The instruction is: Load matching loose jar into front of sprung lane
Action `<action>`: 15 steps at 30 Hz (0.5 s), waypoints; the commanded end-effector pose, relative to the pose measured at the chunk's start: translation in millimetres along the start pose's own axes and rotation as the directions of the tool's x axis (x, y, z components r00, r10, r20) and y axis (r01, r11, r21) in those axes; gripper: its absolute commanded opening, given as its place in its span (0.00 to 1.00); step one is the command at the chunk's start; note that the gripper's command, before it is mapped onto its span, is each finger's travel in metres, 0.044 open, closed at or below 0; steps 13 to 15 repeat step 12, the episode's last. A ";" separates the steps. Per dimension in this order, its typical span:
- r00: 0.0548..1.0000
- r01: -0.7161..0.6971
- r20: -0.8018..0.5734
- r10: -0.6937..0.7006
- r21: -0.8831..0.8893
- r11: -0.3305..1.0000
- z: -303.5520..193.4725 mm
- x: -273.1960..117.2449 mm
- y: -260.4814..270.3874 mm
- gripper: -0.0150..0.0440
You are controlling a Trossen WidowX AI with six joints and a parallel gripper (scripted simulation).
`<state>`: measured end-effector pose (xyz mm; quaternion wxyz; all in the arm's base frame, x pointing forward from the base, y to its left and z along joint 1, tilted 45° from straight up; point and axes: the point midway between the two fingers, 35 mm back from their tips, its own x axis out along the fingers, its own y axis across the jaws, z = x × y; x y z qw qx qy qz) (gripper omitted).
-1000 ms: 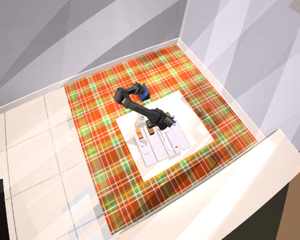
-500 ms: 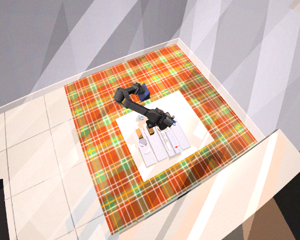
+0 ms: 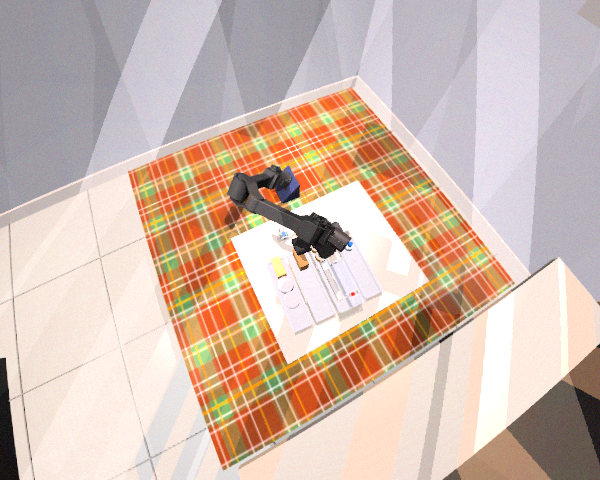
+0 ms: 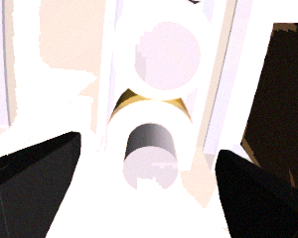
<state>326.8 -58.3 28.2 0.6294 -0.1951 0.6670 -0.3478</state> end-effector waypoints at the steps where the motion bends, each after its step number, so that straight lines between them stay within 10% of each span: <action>1: 1.000 -0.004 -0.002 0.004 0.001 1.000 -7.0 -2.0 0.8 0.74; 15: 1.000 -0.005 -0.004 0.005 -0.001 1.000 -45.7 -3.4 2.1 0.74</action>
